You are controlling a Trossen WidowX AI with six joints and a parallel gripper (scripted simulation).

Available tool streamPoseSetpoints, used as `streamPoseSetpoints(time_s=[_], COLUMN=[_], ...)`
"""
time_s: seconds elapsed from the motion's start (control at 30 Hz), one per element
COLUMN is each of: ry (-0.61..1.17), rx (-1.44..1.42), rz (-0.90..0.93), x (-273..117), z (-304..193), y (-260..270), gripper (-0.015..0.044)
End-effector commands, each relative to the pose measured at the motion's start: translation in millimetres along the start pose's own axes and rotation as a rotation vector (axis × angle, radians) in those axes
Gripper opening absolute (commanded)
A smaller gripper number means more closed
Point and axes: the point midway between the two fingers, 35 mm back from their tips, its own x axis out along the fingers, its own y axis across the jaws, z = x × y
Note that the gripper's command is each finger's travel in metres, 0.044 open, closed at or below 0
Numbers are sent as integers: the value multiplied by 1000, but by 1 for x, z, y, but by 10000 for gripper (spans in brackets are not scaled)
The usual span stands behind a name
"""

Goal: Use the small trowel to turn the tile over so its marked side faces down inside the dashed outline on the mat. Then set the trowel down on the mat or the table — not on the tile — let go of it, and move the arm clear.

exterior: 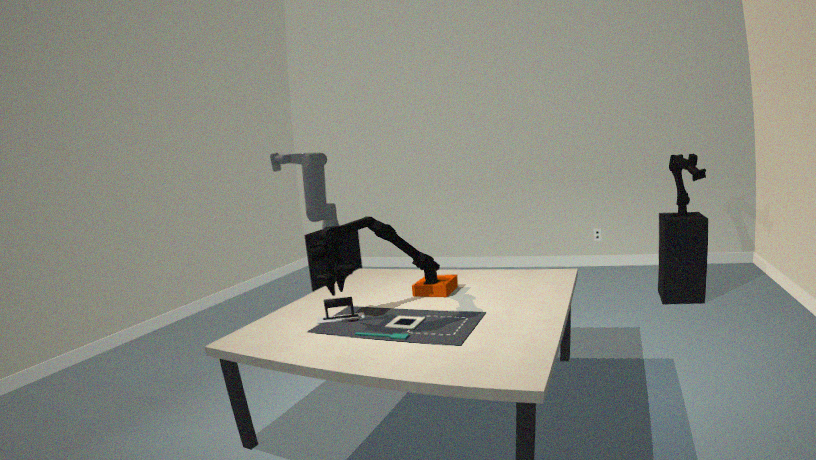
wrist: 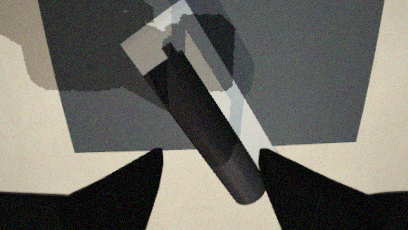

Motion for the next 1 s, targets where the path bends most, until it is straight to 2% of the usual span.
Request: streamPoseSetpoints(time_s=[0.0, 0.43, 0.97], ry=[-4, -5, -5], rx=[-149, -576, -582], rz=[3, 3, 3], x=[1, 1, 17], z=[0, -1, -2], y=[0, -1, -2], gripper=[270, 270, 270])
